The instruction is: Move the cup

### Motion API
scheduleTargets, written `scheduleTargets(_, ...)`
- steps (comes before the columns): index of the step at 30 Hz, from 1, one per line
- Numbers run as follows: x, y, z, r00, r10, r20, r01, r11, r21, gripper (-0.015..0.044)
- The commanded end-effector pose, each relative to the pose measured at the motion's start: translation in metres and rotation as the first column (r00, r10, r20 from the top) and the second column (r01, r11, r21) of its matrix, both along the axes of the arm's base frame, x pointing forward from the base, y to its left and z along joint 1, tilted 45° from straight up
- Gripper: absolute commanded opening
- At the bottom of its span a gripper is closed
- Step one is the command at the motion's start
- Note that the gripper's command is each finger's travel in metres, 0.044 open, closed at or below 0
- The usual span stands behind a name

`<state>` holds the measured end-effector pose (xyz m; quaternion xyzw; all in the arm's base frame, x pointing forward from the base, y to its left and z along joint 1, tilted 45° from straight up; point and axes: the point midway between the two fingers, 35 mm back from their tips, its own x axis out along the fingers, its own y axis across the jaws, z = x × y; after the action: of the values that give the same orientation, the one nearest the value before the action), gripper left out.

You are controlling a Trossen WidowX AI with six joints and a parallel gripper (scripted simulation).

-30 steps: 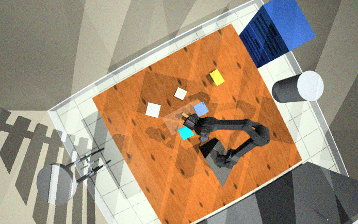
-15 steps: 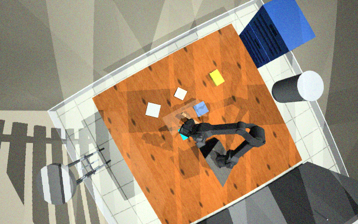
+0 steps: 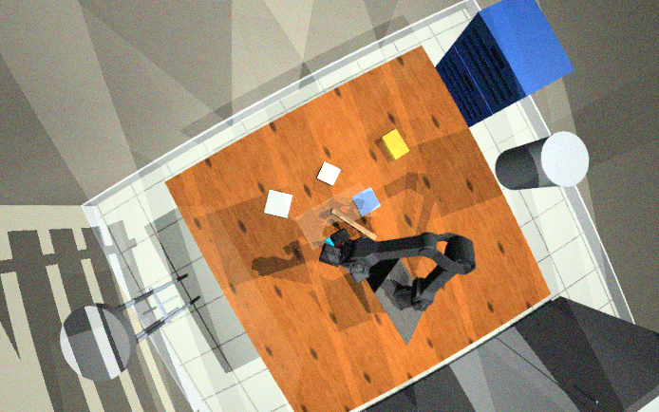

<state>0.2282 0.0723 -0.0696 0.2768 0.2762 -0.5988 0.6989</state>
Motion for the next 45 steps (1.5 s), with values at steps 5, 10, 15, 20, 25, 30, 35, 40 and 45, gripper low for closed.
scheduleTargets(5,-0.012,0.013,-0.013,1.000,-0.002,0.001,0.002,1.000,0.005,0.0000)
scheduleTargets(10,-0.014,0.014,-0.016,1.000,-0.002,0.001,0.002,1.000,0.005,0.0000)
scheduleTargets(15,-0.012,0.009,-0.021,1.000,-0.002,0.001,0.002,1.000,0.005,0.0000)
scheduleTargets(20,-0.011,0.004,-0.027,1.000,-0.002,0.001,0.002,1.000,0.005,0.0000)
scheduleTargets(25,-0.010,-0.001,-0.033,1.000,-0.002,0.001,0.002,1.000,0.005,0.0000)
scheduleTargets(30,-0.009,-0.006,-0.039,1.000,-0.002,0.001,0.002,1.000,0.004,0.0000)
scheduleTargets(35,-0.008,-0.011,-0.044,1.000,-0.002,0.001,0.002,1.000,0.004,0.0000)
scheduleTargets(40,-0.007,-0.016,-0.050,1.000,-0.002,0.001,0.002,1.000,0.004,0.0000)
scheduleTargets(45,-0.006,-0.022,-0.055,1.000,-0.002,0.001,0.002,1.000,0.004,0.0000)
